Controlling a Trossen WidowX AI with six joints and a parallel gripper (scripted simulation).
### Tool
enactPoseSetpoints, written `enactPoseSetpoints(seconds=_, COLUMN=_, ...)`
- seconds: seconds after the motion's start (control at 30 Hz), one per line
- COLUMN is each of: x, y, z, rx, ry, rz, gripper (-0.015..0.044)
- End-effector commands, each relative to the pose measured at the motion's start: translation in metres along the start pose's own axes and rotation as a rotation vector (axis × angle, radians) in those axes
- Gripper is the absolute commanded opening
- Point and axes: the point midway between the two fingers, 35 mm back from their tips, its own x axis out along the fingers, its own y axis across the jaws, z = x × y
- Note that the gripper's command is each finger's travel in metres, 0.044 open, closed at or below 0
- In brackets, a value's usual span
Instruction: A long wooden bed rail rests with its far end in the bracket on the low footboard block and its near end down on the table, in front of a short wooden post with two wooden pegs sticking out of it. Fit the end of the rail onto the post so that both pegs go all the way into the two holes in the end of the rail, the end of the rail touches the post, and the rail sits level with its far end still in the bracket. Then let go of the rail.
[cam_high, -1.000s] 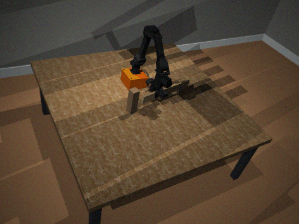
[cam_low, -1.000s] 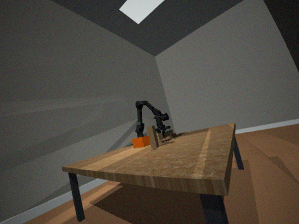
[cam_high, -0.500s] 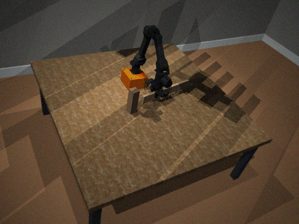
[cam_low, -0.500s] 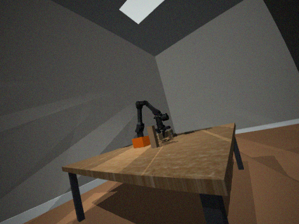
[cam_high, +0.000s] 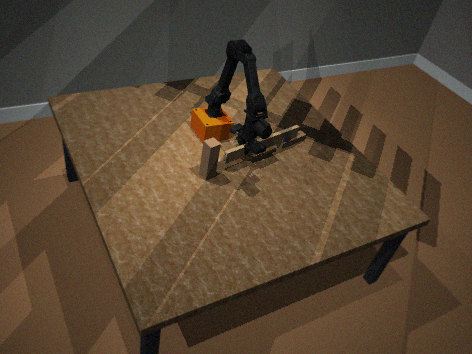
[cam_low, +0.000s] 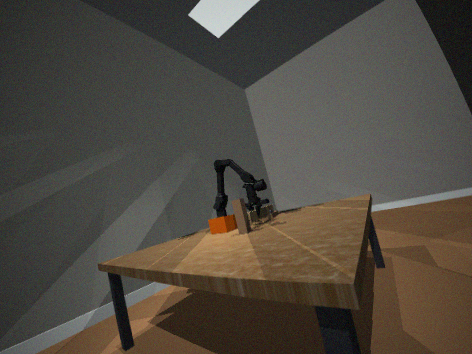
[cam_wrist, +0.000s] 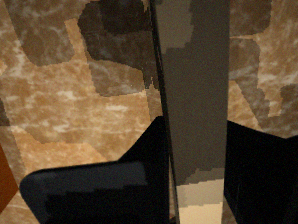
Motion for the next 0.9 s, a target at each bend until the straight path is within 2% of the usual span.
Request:
enactPoseSetpoints(seconds=0.0, x=-0.002, y=-0.0002, z=0.0011, rx=0.003, ry=-0.007, rz=-0.005, gripper=0.0)
enactPoseSetpoints(seconds=0.87, x=-0.0006, y=-0.0004, z=-0.0065, rx=0.003, ry=-0.006, rz=-0.005, gripper=0.0)
